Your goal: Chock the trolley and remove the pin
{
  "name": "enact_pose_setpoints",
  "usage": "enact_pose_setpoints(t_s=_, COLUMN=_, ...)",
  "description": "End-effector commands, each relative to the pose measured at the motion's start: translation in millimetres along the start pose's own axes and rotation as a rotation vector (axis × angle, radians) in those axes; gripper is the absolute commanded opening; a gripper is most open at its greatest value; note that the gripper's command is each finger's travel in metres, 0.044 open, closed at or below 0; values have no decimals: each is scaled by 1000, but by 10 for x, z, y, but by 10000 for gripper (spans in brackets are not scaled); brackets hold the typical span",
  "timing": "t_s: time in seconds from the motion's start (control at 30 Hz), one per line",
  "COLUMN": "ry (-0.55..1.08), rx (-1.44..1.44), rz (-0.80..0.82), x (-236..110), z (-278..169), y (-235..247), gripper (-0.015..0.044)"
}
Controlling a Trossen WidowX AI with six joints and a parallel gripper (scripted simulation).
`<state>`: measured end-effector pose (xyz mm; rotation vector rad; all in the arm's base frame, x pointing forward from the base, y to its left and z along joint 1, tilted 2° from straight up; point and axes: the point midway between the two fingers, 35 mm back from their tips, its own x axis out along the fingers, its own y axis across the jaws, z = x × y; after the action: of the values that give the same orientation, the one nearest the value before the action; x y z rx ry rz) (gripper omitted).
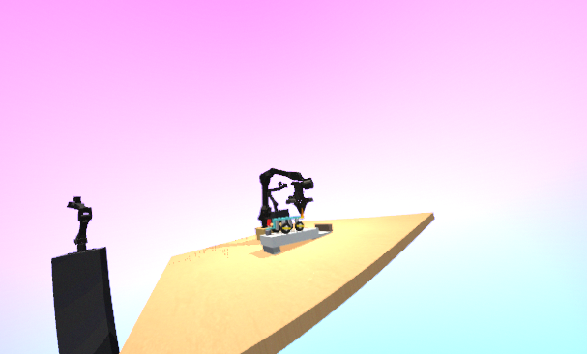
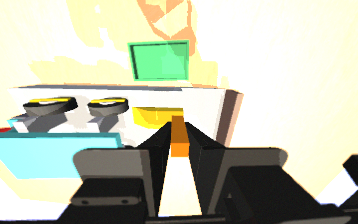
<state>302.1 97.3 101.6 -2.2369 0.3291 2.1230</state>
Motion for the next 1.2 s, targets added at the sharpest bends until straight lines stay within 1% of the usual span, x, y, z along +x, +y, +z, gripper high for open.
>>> enact_pose_setpoints(t_s=0.0, ry=-4, rx=-7, rz=9, x=111, z=7, y=7, gripper=0)
enact_pose_setpoints(t_s=0.63, ry=-4, rx=-7, rz=9, x=606, z=-4, y=14, gripper=0)
enact_pose_setpoints(t_s=1.17, ry=-4, rx=-7, rz=10, x=613, z=8, y=127, gripper=0)
